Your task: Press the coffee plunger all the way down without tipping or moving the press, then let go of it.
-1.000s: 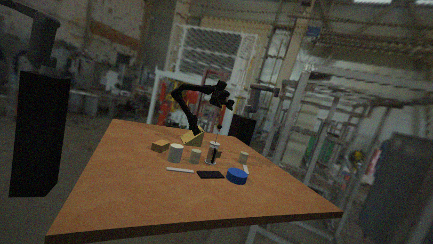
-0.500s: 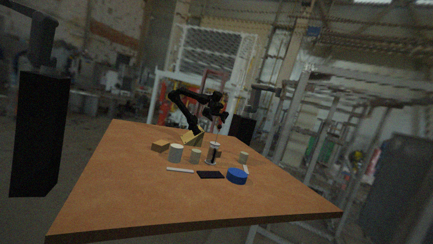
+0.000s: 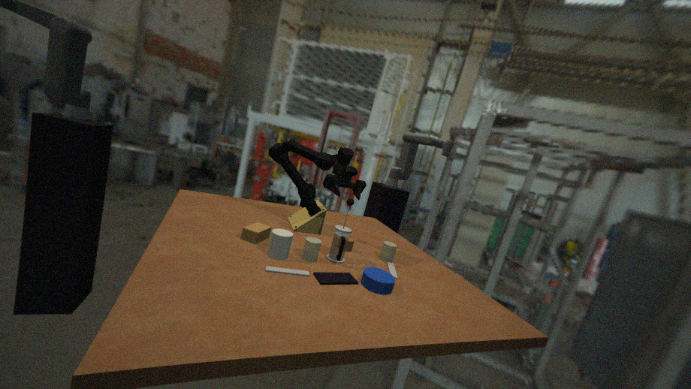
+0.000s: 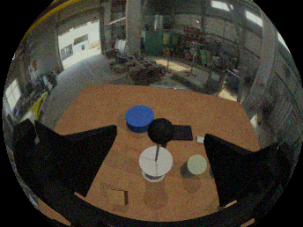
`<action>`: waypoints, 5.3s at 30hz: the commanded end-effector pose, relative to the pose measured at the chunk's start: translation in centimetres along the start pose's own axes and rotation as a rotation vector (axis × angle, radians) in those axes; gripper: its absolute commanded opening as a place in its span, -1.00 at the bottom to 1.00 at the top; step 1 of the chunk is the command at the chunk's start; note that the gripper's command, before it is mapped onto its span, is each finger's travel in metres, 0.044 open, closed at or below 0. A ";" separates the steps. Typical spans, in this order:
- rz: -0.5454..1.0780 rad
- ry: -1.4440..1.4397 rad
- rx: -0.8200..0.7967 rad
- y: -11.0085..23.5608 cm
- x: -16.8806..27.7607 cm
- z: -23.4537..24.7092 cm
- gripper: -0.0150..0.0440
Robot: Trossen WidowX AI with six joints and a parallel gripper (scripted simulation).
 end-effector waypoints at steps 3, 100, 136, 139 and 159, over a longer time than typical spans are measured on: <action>0.000 0.007 -0.004 -0.9 0.0 0.1 1.00; -0.005 0.009 0.001 -8.8 6.7 0.7 -0.09; -0.006 0.009 0.002 -9.5 6.1 0.9 -0.09; -0.018 -0.001 0.000 -9.3 5.7 0.9 -0.09; -0.018 -0.001 0.000 -9.3 5.7 0.9 1.00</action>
Point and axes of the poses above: the point midway between the two fingers, 35 mm back from their tips, its own y axis back along the fingers, its own z axis across the jaws, x = y × z, the point moved 1 cm from there along y, back along the fingers, and after that the axes turned 4 degrees about y, right-handed, at the moved point
